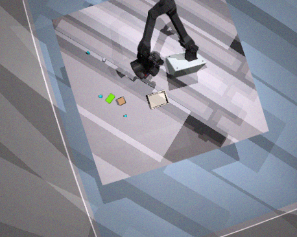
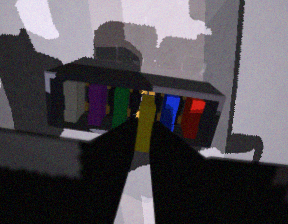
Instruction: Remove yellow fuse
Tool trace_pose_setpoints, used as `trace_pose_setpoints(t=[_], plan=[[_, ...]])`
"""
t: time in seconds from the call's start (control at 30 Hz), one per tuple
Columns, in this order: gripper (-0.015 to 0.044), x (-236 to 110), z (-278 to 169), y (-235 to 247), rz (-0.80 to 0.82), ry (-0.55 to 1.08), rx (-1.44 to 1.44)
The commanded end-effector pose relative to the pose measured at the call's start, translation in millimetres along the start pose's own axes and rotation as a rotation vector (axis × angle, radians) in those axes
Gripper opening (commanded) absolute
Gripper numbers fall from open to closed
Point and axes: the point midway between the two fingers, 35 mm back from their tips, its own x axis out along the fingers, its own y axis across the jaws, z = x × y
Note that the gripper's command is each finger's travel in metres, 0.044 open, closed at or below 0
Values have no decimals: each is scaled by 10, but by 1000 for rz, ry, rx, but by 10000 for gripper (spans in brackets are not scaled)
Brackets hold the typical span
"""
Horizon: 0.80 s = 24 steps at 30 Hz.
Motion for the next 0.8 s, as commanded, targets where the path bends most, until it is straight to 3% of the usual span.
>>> trace_pose_setpoints(t=[0.0,0.77], plan=[[0,-26,-2,-2,-3,-3,5],[0,-149,-1,2,-2,-2,3]])
